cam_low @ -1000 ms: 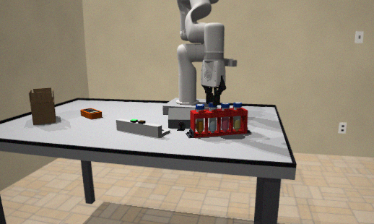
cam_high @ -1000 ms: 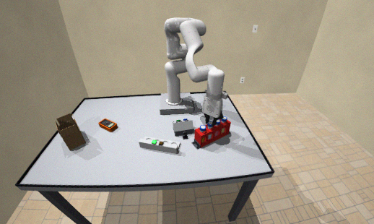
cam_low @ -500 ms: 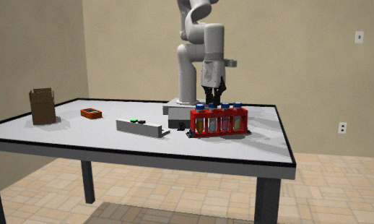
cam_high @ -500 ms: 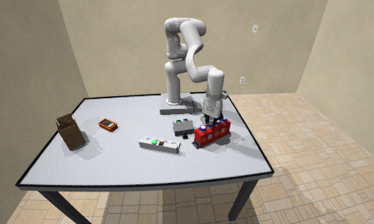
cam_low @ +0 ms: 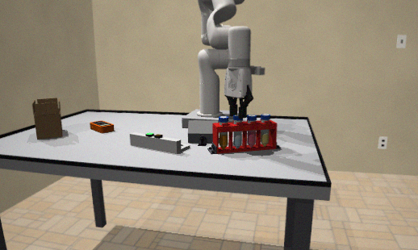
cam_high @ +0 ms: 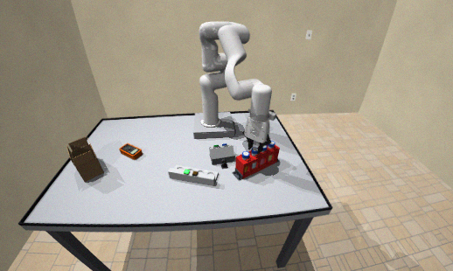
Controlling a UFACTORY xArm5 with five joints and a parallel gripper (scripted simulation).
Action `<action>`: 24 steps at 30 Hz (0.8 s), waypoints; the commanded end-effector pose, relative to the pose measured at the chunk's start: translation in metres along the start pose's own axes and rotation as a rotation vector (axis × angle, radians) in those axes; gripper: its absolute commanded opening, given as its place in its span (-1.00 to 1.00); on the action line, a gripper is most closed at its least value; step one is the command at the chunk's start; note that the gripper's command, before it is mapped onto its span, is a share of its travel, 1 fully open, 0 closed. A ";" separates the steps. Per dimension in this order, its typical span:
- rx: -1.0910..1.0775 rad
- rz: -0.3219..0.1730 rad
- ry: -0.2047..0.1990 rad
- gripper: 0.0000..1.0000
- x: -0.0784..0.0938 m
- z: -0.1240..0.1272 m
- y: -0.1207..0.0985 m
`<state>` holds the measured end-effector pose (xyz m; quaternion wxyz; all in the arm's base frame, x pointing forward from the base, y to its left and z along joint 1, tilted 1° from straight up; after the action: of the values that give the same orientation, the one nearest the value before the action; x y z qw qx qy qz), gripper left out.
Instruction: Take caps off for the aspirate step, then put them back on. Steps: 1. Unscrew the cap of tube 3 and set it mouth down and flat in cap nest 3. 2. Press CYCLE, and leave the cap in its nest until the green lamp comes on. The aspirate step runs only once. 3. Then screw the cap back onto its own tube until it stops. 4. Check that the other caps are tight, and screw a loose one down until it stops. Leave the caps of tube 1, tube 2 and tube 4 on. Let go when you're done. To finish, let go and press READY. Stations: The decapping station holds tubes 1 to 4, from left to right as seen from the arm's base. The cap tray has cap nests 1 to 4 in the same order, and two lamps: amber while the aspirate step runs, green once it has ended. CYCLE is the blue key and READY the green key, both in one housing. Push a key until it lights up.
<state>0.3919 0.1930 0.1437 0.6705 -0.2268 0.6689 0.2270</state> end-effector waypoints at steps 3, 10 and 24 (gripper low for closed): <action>0.000 0.011 -0.007 -0.08 -0.001 0.001 -0.001; 0.000 0.011 -0.007 -0.08 0.001 0.001 -0.001; 0.000 0.011 -0.007 -1.00 0.006 0.001 -0.001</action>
<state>0.3922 0.1933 0.1369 0.6710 -0.2267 0.6685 0.2271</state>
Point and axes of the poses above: the point where the finger pads meet when closed, its own x axis out along the fingers, its own z axis across the jaws, y = z × x, the point moved 5 cm from there along -x, back along the fingers, and after that the axes turned 11 degrees about x, right-handed, at the moved point
